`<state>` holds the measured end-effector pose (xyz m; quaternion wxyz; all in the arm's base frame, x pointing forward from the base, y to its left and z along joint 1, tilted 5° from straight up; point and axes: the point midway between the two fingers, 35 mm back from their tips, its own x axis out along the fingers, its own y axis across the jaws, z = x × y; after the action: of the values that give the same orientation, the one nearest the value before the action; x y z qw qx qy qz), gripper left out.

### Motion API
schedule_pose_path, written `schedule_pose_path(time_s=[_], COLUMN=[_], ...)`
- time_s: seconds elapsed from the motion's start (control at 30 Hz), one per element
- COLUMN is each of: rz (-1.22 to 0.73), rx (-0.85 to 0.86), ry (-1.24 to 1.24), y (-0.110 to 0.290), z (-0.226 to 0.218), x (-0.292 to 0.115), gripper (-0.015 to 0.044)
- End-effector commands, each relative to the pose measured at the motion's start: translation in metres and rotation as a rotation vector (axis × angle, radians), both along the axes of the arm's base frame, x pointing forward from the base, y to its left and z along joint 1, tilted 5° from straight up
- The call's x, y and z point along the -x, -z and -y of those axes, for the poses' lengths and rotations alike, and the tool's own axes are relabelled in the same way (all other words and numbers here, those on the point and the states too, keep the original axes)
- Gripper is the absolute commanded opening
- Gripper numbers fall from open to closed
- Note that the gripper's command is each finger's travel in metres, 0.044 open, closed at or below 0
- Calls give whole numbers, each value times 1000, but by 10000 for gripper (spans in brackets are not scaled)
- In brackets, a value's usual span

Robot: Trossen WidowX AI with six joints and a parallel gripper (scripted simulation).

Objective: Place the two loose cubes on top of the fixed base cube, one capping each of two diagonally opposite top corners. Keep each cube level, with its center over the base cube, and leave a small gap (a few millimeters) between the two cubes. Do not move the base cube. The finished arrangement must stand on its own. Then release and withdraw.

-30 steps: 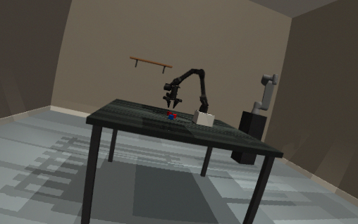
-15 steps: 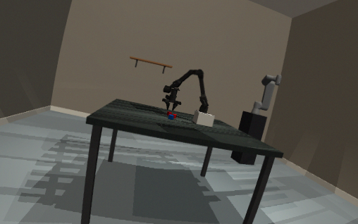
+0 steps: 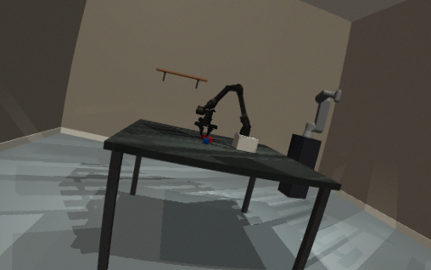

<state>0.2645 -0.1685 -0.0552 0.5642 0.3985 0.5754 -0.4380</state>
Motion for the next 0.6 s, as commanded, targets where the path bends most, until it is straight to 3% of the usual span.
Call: schedule_pose_path(time_s=[0.0, 0.03, 0.23, 0.57], rz=[-6, -6, -6, -6], rx=[3, 3, 3, 3], ry=[-6, -6, -6, -6], y=[8, 8, 8, -8], z=[0, 0, 0, 1], x=[2, 2, 2, -1], gripper=[265, 265, 107, 105])
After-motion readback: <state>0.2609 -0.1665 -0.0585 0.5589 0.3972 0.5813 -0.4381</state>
